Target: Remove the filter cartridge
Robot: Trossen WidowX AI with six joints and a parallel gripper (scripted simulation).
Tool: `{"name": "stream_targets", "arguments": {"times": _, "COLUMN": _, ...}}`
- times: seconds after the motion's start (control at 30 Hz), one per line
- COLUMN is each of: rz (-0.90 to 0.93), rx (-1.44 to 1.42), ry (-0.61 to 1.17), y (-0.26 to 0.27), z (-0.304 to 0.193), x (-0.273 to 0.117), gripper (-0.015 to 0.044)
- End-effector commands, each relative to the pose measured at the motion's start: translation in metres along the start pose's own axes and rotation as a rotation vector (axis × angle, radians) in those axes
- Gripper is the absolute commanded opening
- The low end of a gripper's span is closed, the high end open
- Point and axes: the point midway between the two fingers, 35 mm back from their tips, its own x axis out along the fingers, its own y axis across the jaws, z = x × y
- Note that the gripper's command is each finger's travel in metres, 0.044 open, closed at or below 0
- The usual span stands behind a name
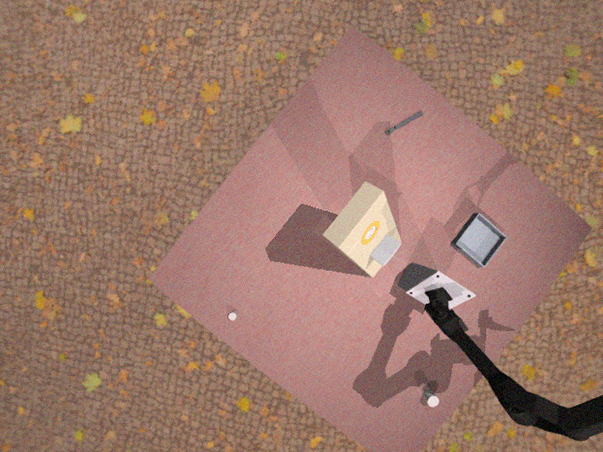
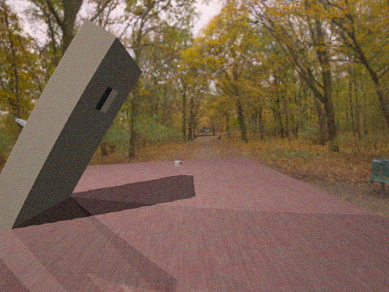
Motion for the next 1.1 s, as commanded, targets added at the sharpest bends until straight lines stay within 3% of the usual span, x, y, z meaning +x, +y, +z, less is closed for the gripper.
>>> {"name": "stream_targets", "arguments": {"times": 0.0, "rz": -0.008, "rx": -0.016, "ry": 0.005, "y": -0.002, "z": -0.001, "x": -0.002, "gripper": 0.0374}}
{"name": "stream_targets", "arguments": {"times": 0.37, "rz": -0.324, "rx": -0.879, "ry": 0.432, "y": -0.119, "z": -0.032, "x": -0.105, "gripper": 0.009}}
{"name": "stream_targets", "arguments": {"times": 0.73, "rz": -0.392, "rx": -1.469, "ry": 0.906, "y": -0.192, "z": -0.023, "x": -0.202, "gripper": 0.009}}
{"name": "stream_targets", "arguments": {"times": 1.07, "rz": -0.288, "rx": -1.903, "ry": 1.443, "y": -0.24, "z": 0.009, "x": -0.296, "gripper": 0.009}}
